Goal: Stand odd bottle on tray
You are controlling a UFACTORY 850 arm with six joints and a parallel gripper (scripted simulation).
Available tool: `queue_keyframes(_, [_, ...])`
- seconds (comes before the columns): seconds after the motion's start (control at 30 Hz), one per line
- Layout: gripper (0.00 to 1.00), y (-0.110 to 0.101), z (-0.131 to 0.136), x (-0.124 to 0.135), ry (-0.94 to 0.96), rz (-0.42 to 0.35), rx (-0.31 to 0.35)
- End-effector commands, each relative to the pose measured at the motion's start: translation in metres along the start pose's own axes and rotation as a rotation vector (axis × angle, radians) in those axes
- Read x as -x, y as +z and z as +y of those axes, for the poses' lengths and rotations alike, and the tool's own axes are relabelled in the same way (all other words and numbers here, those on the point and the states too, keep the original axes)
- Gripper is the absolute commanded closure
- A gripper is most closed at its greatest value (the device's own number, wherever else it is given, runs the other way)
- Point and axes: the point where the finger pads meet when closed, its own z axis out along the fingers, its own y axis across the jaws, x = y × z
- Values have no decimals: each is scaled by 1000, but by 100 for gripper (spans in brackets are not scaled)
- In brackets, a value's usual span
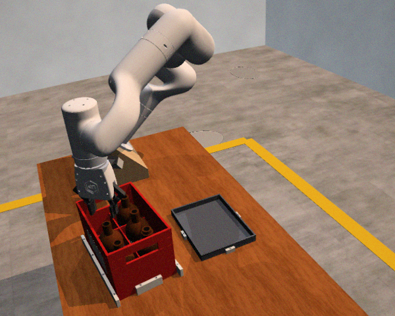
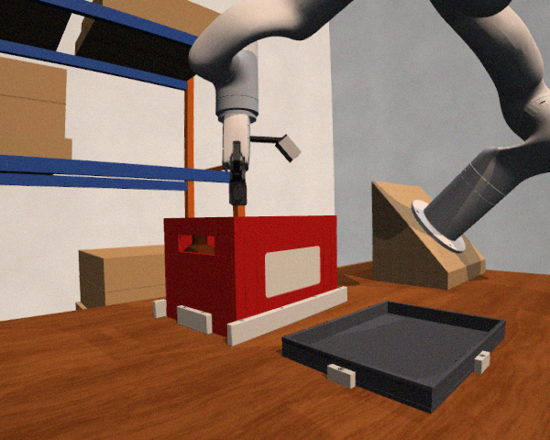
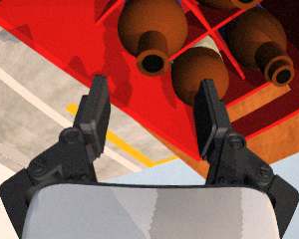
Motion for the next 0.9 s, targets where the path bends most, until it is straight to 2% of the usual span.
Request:
queue_keyframes(0.0, [35, 3, 0, 1, -1, -2, 0])
queue_keyframes(0.4, [35, 14, 0, 1, -1, -2, 0])
queue_keyframes(0.87, [35, 16, 0, 1, -1, -2, 0])
